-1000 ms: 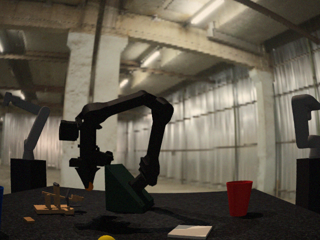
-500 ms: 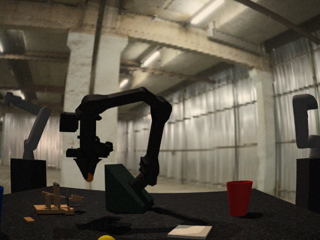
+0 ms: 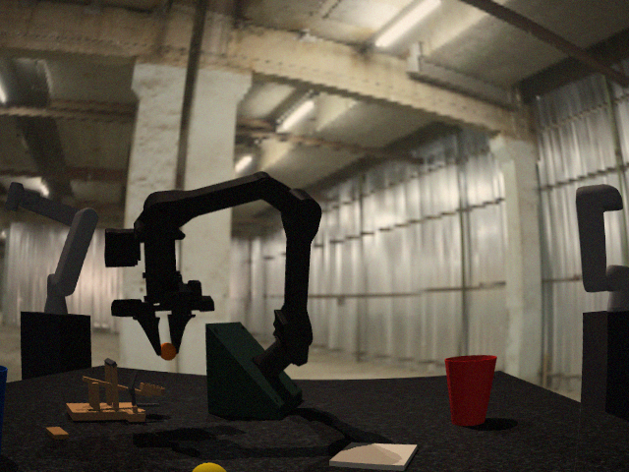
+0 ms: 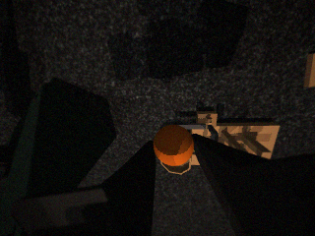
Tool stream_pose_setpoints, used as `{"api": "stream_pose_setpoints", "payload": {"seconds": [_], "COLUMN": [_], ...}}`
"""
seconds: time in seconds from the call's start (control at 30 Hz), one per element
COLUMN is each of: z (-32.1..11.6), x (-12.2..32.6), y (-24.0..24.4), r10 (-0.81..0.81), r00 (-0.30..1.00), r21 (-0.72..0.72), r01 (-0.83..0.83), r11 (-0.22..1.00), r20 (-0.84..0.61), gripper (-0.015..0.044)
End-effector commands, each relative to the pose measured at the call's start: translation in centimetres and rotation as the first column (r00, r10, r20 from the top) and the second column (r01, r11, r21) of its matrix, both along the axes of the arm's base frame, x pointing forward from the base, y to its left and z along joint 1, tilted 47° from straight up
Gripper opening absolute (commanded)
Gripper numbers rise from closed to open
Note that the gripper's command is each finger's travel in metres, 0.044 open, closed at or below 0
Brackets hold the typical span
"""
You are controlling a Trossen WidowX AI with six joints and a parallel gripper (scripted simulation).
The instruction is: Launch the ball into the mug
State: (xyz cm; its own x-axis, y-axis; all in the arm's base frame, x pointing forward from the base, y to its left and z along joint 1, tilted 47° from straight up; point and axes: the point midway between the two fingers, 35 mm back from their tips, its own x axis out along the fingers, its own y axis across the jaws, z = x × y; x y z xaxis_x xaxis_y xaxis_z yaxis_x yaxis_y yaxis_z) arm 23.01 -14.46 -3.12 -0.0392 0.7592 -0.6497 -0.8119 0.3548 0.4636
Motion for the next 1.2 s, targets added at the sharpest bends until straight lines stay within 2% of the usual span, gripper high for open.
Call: {"api": "stream_pose_setpoints", "payload": {"seconds": [0.0, 0.27, 0.53, 0.87, 1.17], "z": [-0.7, -1.8, -2.8, -4.1, -5.3], "x": [-0.3, -0.9, -1.5, -2.3, -3.1], "y": [-0.2, -0.6, -1.0, -1.3, -1.6], "r10": [-0.069, -0.211, -0.334, -0.452, -0.520], "r00": [0.991, 0.917, 0.775, 0.521, 0.242], "r21": [0.003, -0.026, -0.093, -0.220, -0.360], "r01": [0.069, 0.215, 0.339, 0.447, 0.488], "r11": [0.998, 0.976, 0.936, 0.867, 0.795], "r20": [-0.117, -0.338, -0.536, -0.724, -0.819], "gripper": [0.0000, 0.0000, 0.0000, 0.0000, 0.0000]}}
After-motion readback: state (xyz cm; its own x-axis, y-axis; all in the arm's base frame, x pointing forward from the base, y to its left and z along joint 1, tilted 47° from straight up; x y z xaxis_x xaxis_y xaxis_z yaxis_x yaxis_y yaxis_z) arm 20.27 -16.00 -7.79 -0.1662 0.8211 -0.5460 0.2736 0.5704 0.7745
